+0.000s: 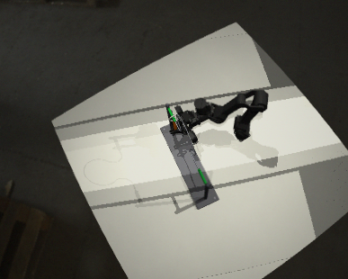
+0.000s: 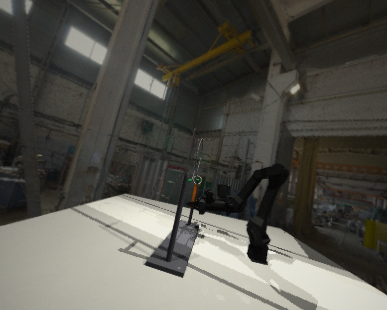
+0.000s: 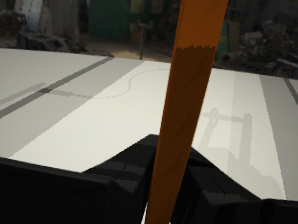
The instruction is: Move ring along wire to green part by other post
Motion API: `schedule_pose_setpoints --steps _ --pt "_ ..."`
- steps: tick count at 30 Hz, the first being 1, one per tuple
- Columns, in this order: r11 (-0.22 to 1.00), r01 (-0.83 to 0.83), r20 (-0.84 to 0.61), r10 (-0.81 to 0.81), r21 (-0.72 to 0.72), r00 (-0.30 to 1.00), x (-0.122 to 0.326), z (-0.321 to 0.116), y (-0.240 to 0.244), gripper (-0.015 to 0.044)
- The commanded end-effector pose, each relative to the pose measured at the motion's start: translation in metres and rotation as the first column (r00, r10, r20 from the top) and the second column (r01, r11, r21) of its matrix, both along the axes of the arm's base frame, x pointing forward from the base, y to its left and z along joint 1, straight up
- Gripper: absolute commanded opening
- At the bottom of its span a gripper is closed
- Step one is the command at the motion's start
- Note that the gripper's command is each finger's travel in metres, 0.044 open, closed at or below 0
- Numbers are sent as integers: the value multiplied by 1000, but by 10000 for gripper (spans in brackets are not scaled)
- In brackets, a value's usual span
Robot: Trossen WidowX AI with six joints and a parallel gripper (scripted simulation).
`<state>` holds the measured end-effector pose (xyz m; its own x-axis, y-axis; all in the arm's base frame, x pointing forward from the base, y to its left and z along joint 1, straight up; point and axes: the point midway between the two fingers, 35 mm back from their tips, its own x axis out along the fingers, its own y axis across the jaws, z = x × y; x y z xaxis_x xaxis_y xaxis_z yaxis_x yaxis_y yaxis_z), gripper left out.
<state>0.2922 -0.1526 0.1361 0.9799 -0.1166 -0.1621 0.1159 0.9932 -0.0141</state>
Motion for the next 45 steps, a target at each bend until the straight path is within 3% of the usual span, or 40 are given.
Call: schedule_pose_setpoints --steps 1,45 --pt "1000 3 2 -3 -1 1000 0 1 -1 -150" --pt "997 -6 4 6 80 1000 7 1 47 -150"
